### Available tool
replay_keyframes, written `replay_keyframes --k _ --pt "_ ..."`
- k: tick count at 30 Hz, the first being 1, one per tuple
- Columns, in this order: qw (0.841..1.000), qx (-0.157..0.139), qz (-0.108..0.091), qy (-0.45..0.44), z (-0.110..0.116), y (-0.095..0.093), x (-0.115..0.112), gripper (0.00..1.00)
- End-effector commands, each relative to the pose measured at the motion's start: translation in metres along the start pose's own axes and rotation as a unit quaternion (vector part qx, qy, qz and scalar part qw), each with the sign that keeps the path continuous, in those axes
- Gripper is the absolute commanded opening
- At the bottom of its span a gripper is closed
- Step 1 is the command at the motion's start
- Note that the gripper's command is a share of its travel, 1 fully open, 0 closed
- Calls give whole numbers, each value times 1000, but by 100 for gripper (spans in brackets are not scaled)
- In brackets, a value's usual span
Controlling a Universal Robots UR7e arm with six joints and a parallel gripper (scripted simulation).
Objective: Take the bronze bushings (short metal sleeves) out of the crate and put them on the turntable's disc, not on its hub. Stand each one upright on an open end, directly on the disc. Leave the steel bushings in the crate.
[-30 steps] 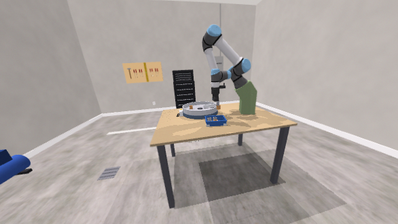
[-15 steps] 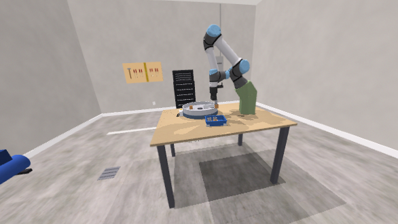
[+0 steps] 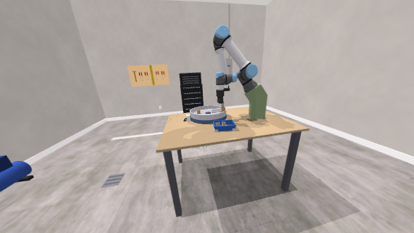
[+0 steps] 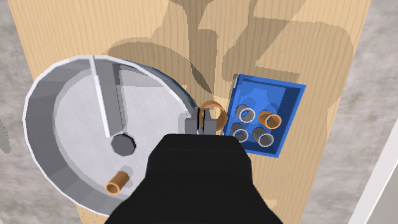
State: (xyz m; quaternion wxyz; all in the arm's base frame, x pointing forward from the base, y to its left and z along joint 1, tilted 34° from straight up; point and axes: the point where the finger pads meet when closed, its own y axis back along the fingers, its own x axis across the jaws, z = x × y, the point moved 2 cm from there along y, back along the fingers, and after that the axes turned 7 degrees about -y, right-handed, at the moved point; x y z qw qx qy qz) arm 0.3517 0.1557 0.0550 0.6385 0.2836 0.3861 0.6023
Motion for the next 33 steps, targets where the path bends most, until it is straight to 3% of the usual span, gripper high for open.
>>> replay_keyframes --k 1,33 --pt "1000 2 5 4 4 0 -24 0" --pt "1000 -1 4 4 30 -1 -130 0"
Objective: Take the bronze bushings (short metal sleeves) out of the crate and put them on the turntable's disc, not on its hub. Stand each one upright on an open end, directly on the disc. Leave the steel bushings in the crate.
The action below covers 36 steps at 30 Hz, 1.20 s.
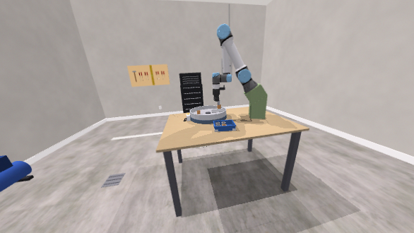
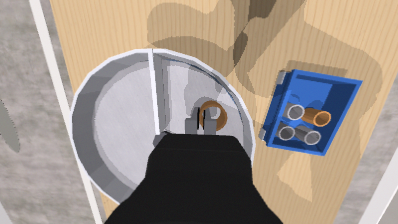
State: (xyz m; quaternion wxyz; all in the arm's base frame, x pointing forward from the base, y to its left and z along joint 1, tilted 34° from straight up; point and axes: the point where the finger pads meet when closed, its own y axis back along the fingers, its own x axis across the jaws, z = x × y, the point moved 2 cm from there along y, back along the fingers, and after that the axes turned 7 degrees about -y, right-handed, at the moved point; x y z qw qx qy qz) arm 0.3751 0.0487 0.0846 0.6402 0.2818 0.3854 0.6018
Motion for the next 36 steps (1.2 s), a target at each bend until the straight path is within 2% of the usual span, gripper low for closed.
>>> replay_keyframes --k 1,6,21,23,36 --pt "1000 0 6 4 6 0 -23 0" --pt "1000 1 6 4 9 0 -34 0" --pt "1000 1 5 4 20 -1 -87 0" --pt "1000 1 5 4 20 -1 -87 0" --pt "1000 2 6 4 27 -2 -126 0"
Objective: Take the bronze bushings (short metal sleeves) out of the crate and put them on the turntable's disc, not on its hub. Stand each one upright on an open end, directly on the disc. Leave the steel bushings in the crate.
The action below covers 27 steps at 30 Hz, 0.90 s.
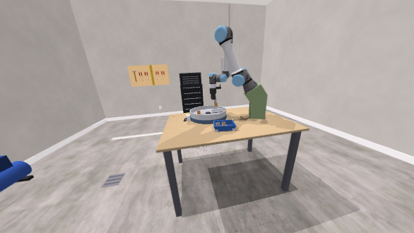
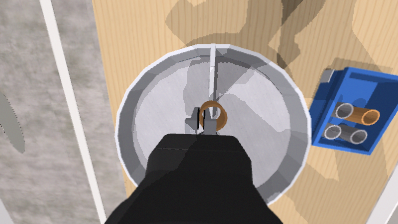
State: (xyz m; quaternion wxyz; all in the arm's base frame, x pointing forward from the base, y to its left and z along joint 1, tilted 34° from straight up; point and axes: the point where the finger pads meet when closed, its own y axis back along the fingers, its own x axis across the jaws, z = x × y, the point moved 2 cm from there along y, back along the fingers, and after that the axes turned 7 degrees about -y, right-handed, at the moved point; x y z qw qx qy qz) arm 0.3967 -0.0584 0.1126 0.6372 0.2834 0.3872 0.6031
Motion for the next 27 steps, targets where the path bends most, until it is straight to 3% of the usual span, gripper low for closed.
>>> replay_keyframes --k 1,27 --pt "1000 0 3 2 5 -1 -18 0" --pt "1000 0 3 2 13 -1 -57 0"
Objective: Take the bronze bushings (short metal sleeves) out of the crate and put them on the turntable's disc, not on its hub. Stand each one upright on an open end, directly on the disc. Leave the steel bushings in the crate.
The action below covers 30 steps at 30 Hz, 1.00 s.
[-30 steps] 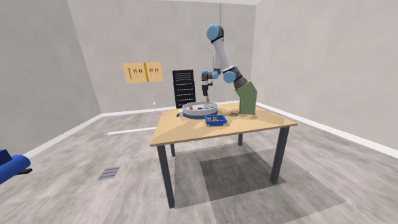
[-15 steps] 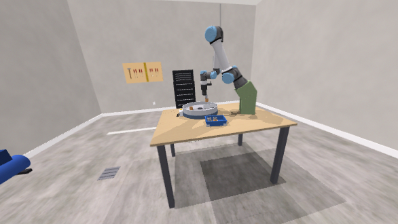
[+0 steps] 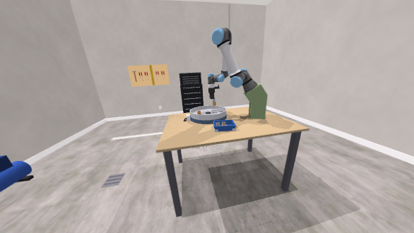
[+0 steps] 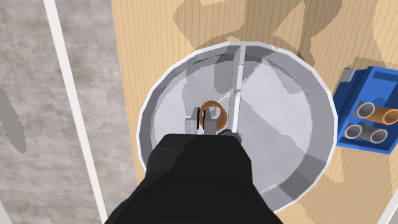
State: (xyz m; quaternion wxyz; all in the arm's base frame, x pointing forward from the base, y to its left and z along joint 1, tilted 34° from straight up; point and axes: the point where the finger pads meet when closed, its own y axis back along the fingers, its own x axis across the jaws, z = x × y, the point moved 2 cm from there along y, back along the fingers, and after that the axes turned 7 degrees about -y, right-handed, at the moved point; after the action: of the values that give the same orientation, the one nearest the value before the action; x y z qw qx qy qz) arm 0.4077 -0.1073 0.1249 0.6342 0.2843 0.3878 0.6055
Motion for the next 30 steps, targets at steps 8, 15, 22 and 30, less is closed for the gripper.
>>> replay_keyframes --k 8,15,22,30 --pt "1000 -1 0 1 4 0 -11 0" --pt "1000 -1 0 1 3 0 -11 0" --pt "1000 -1 0 1 3 0 -11 0" --pt "1000 -1 0 1 3 0 -11 0"
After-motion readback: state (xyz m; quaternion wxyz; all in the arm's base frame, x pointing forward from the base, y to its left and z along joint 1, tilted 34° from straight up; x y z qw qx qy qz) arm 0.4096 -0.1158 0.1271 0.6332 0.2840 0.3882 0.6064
